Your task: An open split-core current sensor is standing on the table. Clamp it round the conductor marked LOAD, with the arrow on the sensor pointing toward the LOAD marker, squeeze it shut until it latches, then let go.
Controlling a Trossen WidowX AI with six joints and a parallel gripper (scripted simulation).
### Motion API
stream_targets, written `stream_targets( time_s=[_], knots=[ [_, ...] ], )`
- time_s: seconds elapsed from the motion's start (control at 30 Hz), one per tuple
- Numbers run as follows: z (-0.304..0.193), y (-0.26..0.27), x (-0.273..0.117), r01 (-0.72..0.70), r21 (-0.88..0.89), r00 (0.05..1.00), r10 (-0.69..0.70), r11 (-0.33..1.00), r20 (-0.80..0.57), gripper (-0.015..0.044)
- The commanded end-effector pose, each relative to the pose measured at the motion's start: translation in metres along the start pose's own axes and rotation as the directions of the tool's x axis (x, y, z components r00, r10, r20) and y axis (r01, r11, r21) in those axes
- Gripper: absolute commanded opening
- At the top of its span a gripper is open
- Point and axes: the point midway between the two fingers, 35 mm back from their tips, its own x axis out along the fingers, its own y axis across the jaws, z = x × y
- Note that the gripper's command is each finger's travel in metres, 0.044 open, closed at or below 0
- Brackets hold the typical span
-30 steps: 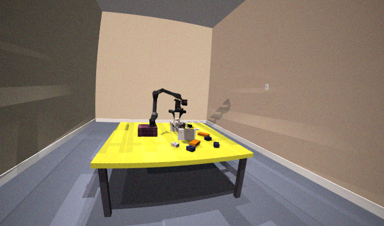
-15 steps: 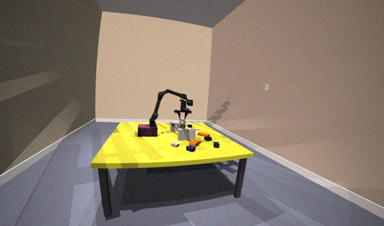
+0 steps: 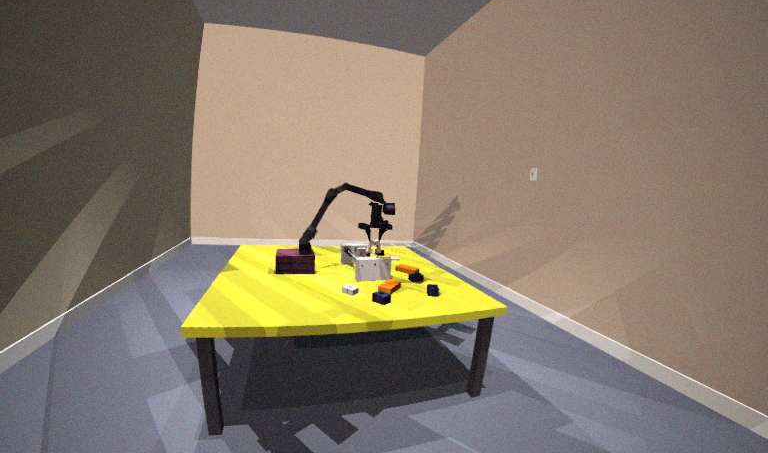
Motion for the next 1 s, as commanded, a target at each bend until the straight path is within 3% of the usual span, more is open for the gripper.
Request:
stream_targets(
  time_s=[0.0,0.97],
  knots=[
    [-0.004,0.019,0.003,-0.011,-0.005,1.000,0.011,1.000,-0.001,0.0000],
    [-0.006,0.029,0.045,-0.012,-0.009,1.000,0.012,1.000,-0.001,0.0000]
  ],
)
